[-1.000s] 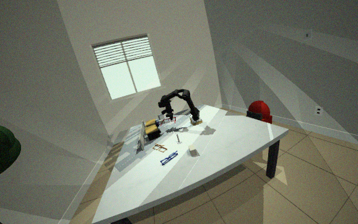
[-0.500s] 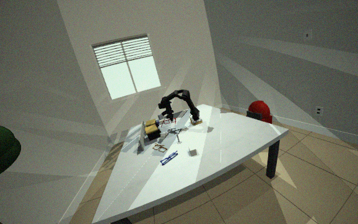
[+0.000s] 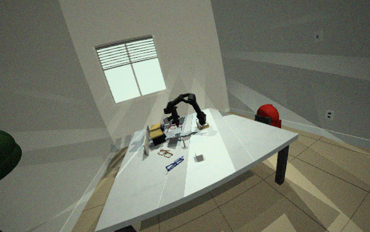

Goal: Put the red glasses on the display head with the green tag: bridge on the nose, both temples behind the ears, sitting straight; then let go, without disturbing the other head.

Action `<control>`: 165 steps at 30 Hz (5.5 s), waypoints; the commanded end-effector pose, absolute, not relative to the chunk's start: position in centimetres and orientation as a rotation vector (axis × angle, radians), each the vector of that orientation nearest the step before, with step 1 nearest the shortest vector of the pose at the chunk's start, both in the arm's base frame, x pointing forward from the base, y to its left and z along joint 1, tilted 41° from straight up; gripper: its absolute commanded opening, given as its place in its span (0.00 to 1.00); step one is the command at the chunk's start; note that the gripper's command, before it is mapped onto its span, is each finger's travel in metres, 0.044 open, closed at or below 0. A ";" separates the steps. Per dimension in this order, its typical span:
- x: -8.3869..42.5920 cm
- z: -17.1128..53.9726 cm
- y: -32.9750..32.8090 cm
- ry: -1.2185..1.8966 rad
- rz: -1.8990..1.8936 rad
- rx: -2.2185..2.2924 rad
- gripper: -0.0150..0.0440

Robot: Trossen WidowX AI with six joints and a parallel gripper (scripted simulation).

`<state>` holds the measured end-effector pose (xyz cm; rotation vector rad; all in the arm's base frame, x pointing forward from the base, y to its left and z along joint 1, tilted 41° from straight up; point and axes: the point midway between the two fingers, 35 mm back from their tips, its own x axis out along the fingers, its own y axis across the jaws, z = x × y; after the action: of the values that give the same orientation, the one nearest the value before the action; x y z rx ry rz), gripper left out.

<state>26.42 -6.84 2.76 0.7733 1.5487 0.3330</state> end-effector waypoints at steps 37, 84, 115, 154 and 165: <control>26.6 0.0 -4.4 1.546 0.333 0.784 0.25; 26.4 -2.2 -2.2 1.547 0.338 0.777 0.44; 26.1 2.1 -5.9 1.547 0.336 0.786 0.44; 26.5 0.9 -4.3 1.542 0.348 0.773 0.49; 26.6 -0.4 -3.1 1.542 0.349 0.773 0.49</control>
<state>26.69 -3.52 -0.03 0.7625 1.5407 0.3486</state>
